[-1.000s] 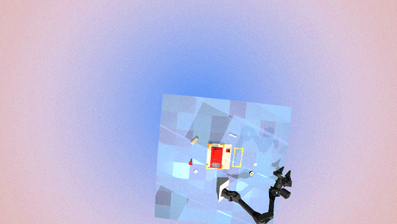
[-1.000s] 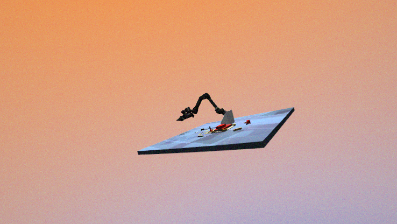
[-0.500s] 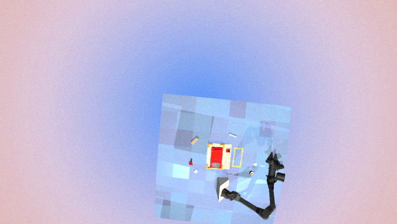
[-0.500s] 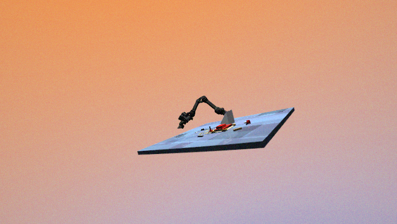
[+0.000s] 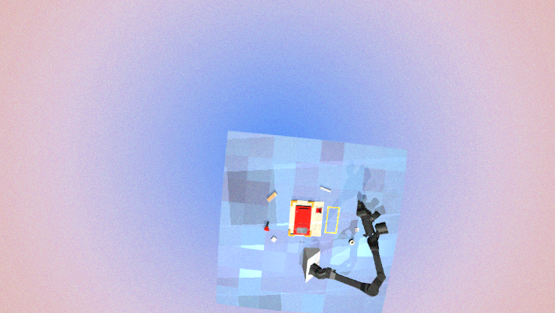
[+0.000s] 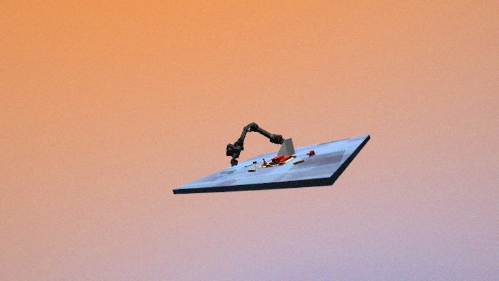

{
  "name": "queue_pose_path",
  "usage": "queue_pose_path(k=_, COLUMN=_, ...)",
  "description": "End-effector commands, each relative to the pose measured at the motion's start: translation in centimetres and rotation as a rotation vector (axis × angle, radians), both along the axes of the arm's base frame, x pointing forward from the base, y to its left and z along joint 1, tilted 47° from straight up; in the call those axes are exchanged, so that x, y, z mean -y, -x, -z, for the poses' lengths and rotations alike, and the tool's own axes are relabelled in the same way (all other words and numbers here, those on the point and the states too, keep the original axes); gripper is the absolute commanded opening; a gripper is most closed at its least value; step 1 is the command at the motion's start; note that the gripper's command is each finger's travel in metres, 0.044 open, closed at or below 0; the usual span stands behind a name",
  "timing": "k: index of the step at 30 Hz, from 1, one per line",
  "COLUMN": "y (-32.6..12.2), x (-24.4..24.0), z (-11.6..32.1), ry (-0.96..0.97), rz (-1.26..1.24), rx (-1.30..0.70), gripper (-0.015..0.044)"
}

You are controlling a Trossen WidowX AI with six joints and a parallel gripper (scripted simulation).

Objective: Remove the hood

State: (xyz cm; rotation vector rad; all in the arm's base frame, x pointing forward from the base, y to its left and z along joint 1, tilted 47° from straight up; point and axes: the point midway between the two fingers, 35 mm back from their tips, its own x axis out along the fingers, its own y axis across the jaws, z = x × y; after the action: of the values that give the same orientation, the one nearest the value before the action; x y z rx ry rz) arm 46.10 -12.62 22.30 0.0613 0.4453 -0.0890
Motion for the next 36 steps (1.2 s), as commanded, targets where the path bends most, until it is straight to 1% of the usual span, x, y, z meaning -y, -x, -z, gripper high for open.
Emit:
queue_pose_path(k=1, y=-0.9, x=-3.0, z=4.1, ry=-0.062, rz=0.013, rx=-0.145, gripper=0.044)
queue_pose_path(k=9, y=-0.6, x=-9.6, z=11.6, ry=-0.089, rz=0.051, rx=-0.444, gripper=0.044)
queue_pose_path(k=13, y=0.6, x=-12.9, z=15.0, ry=-0.053, rz=0.076, rx=-0.589, gripper=0.044)
queue_pose_path(k=17, y=2.7, x=-16.0, z=18.2, ry=0.025, rz=0.109, rx=-0.736, gripper=0.044)
queue_pose_path(k=22, y=5.8, x=-19.3, z=21.2, ry=0.175, rz=0.15, rx=-0.883, gripper=0.044)
queue_pose_path(k=27, y=9.7, x=-22.3, z=23.5, ry=0.41, rz=0.187, rx=-0.991, gripper=0.044)
queue_pose_path(k=33, y=13.7, x=-25.2, z=24.7, ry=0.74, rz=0.203, rx=-1.012, gripper=0.044)
queue_pose_path(k=36, y=14.2, x=-25.6, z=24.8, ry=0.779, rz=0.202, rx=-1.007, gripper=0.044)
